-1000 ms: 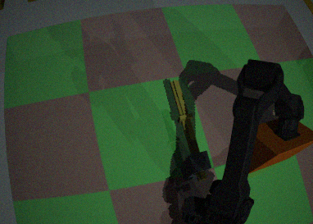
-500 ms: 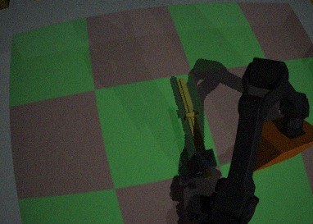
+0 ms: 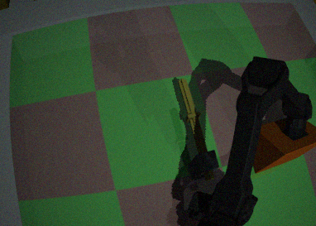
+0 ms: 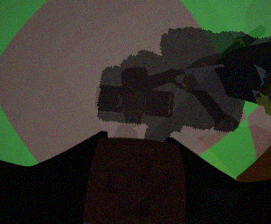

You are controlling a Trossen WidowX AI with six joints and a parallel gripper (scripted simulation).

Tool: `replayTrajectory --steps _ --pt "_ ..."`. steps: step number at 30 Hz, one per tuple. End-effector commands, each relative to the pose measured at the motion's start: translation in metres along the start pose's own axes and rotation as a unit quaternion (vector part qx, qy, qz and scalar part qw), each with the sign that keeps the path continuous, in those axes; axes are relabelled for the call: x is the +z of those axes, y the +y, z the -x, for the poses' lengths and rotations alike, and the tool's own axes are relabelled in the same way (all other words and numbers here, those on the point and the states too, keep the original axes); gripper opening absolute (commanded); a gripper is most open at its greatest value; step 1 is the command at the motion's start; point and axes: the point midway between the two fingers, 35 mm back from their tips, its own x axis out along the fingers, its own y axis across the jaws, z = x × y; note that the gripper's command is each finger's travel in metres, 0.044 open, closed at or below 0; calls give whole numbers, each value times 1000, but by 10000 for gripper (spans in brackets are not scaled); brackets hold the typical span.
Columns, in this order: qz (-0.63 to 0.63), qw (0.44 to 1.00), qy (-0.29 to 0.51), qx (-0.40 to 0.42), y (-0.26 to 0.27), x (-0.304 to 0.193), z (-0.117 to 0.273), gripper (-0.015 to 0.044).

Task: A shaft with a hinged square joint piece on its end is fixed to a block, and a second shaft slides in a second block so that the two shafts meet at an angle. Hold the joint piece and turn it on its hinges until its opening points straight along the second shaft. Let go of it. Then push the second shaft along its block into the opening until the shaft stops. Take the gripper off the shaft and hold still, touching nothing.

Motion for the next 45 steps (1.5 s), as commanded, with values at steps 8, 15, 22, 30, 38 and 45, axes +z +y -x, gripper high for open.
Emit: replayTrajectory --steps 8,15,22,30,38,45 --pt "-81 995 55 -7 -7 1 -5 0" --pt "-126 988 86 -6 -11 1 -8 0" --pt "-171 978 116 -3 -15 1 -11 0" --pt "-223 963 150 6 -21 -1 -15 0" --pt "-275 944 184 19 -25 -4 -18 0" --pt "-277 943 185 22 -26 -4 -18 0"
